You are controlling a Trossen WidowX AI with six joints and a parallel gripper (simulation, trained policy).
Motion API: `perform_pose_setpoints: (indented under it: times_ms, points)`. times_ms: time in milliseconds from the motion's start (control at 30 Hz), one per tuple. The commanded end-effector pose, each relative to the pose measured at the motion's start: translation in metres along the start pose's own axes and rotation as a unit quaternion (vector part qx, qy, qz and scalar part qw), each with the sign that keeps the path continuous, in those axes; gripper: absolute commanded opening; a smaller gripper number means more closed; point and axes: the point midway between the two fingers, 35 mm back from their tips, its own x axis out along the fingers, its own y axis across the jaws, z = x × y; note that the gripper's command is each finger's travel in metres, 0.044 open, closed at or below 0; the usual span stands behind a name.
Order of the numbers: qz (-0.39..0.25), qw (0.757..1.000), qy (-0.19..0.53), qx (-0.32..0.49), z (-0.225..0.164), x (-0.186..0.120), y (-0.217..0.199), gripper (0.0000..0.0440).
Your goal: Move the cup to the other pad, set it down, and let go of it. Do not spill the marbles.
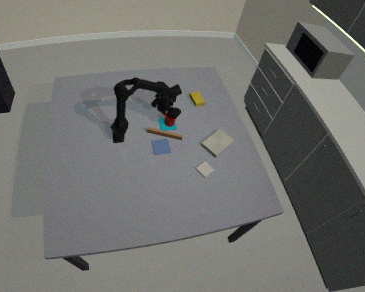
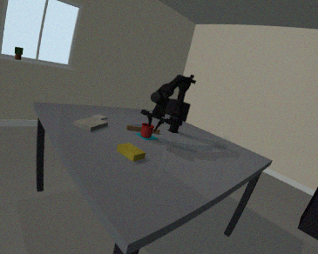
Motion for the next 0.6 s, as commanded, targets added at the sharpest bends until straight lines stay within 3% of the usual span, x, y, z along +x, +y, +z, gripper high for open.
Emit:
perform_pose_setpoints:
  times_ms: [0, 567]
  points:
    - [0.005, 1.0, -0.011, 0.0, -0.003, -0.009, 0.002, 0.0172]
    - [-0.009, 0.997, -0.077, 0.01, 0.004, -0.057, -0.002, 0.0281]
